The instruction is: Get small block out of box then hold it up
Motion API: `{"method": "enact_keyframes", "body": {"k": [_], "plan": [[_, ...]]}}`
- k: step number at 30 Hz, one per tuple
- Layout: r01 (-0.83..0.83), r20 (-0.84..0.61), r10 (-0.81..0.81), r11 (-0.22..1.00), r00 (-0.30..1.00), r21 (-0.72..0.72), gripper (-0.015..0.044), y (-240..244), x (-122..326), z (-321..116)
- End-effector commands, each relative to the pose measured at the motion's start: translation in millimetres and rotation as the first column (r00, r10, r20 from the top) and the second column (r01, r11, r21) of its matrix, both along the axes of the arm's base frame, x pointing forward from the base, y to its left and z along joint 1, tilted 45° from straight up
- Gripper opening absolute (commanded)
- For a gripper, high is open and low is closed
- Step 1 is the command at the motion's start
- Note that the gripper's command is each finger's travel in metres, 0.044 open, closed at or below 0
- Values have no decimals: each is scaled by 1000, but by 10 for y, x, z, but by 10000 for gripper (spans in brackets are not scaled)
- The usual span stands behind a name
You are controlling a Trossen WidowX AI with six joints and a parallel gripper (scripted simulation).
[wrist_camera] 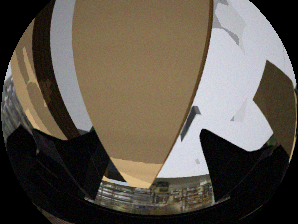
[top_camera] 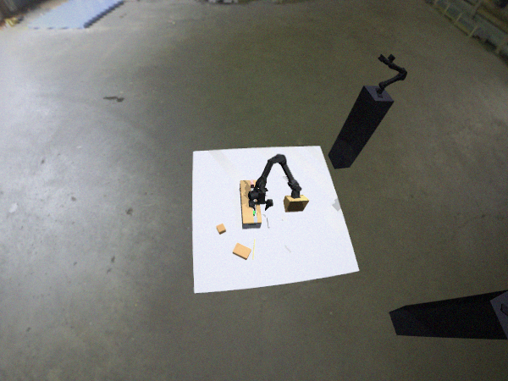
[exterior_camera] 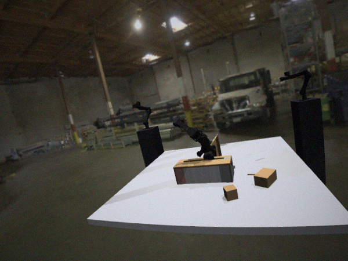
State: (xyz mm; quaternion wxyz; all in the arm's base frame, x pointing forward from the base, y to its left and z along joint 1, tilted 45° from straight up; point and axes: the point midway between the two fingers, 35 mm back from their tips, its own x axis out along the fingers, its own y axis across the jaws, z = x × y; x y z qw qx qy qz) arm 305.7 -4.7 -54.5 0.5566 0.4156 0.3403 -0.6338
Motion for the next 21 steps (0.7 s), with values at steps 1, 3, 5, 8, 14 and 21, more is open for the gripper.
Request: {"method": "enact_keyframes", "body": {"k": [1,3,5,8,14,21], "plan": [[2,2,-2,1000,1000,4,400,47,16,-43],[2,2,-2,1000,1000,5,400,61,19,-57],[2,2,-2,1000,1000,5,400,75,21,-71],[2,2,-2,1000,1000,5,400,97,25,-92],[2,2,-2,1000,1000,5,400,140,33,-134],[2,3,-2,1000,1000,6,400,190,42,-182]]}}
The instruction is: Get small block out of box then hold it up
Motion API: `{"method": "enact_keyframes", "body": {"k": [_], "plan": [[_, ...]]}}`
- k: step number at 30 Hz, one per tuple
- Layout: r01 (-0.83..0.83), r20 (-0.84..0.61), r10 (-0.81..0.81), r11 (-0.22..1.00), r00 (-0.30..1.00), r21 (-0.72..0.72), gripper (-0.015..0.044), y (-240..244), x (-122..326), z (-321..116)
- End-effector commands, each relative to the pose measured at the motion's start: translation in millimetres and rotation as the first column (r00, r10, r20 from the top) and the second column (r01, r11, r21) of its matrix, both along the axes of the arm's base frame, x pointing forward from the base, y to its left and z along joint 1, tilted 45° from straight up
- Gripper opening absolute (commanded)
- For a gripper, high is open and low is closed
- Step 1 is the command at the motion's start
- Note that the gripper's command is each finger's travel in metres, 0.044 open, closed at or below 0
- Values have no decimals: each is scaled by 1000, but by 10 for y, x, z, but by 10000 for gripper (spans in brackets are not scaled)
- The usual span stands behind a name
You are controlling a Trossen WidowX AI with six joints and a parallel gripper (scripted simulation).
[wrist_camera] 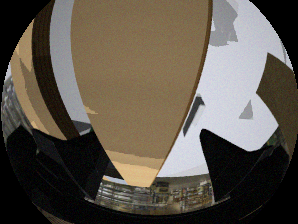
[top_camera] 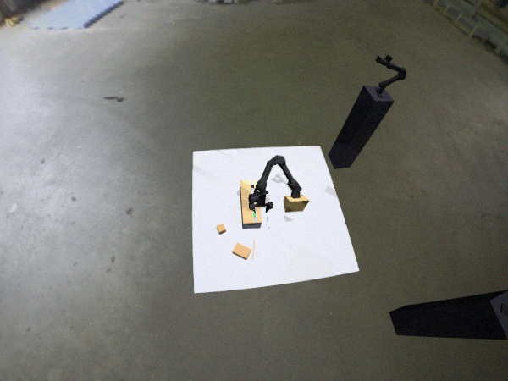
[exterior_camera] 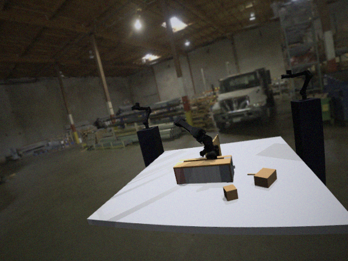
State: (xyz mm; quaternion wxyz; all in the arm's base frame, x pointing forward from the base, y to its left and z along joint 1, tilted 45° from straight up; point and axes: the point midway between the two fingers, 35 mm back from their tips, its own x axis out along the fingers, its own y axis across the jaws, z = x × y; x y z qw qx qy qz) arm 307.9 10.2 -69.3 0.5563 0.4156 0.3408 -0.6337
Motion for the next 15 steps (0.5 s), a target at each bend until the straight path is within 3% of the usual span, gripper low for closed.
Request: {"method": "enact_keyframes", "body": {"k": [1,15], "plan": [[2,3,-2,1000,1000,5,400,49,20,-41],[2,4,-2,1000,1000,6,400,149,38,-139]]}}
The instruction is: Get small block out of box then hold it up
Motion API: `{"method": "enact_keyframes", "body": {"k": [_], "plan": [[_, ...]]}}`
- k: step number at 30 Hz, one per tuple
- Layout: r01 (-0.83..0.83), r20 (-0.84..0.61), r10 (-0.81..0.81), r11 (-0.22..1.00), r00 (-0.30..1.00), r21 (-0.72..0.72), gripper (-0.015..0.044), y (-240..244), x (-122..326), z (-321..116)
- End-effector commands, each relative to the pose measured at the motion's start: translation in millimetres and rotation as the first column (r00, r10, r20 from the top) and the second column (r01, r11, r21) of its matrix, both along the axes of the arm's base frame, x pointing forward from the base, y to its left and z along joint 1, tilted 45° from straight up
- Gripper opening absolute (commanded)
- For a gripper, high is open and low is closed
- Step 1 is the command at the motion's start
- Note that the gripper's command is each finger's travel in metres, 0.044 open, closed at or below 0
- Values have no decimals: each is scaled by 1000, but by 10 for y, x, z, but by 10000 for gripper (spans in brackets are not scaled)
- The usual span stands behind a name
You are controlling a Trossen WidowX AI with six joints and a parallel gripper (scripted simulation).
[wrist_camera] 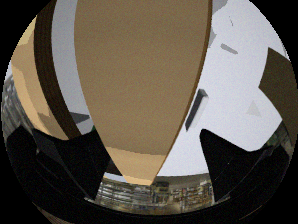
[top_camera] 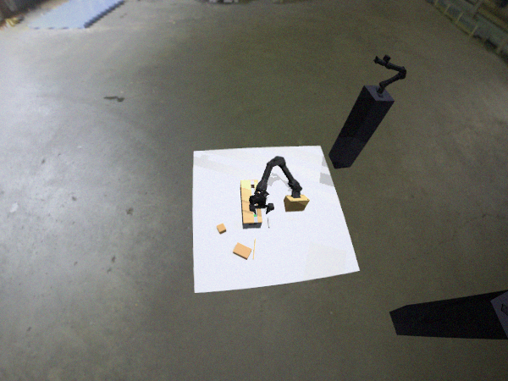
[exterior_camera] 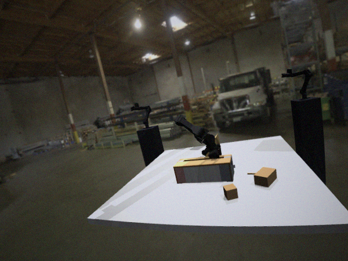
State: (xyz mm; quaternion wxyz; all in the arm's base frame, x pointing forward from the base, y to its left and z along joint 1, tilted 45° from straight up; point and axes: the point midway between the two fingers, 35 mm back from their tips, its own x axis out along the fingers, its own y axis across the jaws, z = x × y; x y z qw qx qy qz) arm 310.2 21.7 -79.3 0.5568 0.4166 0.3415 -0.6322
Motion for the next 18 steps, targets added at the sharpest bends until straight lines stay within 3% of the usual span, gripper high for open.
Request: {"method": "enact_keyframes", "body": {"k": [1,12,18], "plan": [[4,2,-4,1000,1000,3,400,41,17,-46],[4,2,-4,1000,1000,4,400,128,33,-96],[2,-4,-2,1000,1000,2,400,485,62,313]]}}
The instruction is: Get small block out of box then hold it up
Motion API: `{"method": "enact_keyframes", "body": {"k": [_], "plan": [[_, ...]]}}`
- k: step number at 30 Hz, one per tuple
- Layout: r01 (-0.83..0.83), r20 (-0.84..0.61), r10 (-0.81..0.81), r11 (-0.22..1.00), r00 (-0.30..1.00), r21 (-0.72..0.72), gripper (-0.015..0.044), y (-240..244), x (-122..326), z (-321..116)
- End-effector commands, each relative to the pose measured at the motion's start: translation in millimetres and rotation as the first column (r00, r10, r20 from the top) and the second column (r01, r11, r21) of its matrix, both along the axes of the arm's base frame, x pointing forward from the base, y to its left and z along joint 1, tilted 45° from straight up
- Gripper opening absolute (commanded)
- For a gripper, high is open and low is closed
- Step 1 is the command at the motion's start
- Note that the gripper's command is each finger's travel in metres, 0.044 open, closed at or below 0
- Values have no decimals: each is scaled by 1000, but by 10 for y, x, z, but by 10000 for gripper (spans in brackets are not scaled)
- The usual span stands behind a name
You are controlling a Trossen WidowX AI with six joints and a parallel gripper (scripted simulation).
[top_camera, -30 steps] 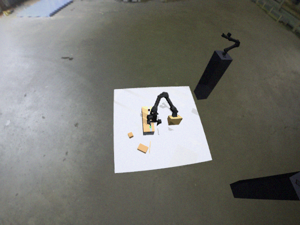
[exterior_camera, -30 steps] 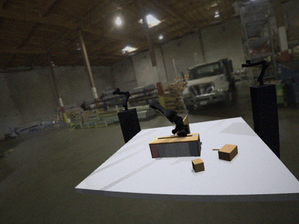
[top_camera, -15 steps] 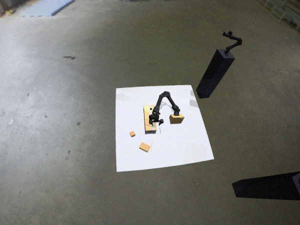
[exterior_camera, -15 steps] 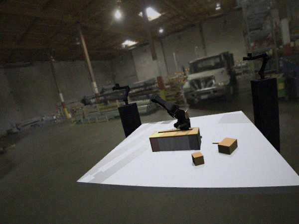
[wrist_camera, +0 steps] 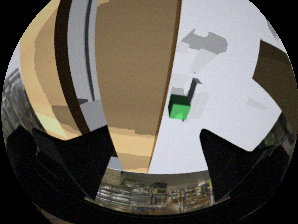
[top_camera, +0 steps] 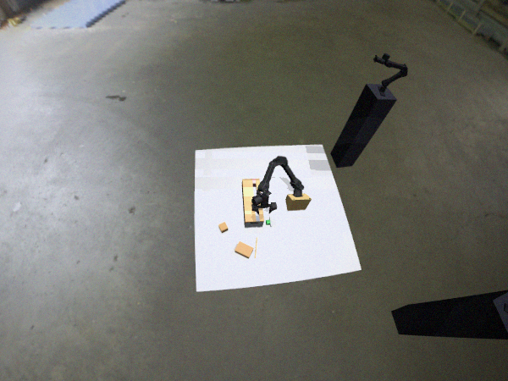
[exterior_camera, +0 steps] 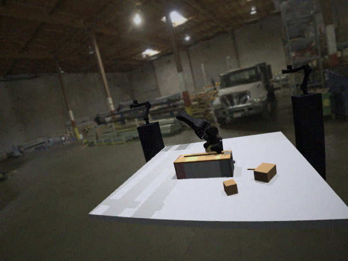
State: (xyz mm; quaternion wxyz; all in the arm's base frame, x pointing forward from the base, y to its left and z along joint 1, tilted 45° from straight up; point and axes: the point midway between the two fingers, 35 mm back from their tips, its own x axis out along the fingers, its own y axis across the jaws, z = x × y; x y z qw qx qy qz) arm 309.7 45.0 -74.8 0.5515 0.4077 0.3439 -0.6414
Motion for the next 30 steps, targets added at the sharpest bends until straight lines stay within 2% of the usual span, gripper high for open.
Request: {"method": "enact_keyframes", "body": {"k": [1,8,10,13,18,21,24,28,30], "plan": [[-7,21,7,1000,1000,10,400,279,64,302],[-16,25,15,1000,1000,9,400,262,72,275],[-50,28,49,998,998,34,348,365,74,231],[-239,-27,240,969,970,57,285,500,58,169],[-544,-167,547,836,820,70,285,525,22,146],[-746,-281,743,655,607,119,285,545,-7,128],[-884,-383,866,419,321,206,285,566,-37,111],[-927,-467,878,83,-106,366,285,595,-76,92],[-908,-482,844,-14,-235,419,285,607,-92,84]]}}
